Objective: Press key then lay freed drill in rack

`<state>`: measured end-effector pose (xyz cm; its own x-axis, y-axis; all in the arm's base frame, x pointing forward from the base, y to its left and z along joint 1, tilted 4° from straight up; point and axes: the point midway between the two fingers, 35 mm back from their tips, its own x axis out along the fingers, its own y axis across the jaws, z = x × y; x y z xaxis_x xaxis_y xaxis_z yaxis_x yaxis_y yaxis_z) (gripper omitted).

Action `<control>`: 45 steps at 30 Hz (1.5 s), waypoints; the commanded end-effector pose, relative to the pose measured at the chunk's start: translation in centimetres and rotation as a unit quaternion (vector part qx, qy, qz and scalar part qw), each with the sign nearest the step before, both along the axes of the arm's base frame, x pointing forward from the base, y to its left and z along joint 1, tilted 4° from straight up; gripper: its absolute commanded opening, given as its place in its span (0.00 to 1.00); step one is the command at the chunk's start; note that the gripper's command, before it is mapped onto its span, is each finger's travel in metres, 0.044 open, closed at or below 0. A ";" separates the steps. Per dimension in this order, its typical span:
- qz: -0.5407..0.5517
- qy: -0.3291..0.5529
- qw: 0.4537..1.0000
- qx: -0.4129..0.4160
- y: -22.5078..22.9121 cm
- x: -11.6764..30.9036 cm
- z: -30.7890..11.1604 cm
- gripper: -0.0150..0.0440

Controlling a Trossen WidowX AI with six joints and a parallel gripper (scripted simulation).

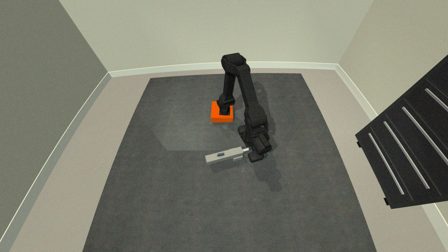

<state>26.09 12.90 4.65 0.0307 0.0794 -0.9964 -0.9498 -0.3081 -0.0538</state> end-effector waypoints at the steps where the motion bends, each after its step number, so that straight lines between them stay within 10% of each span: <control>1: 0.002 0.001 1.000 -0.002 -0.2 0.0 -0.7 1.00; 16: 0.002 0.001 1.000 -0.003 -0.7 0.1 -2.8 1.00; 31: 0.000 0.001 1.000 -0.001 -0.6 0.2 -2.5 0.33; 45: 0.002 0.001 1.000 -0.002 0.2 -0.1 -2.5 0.25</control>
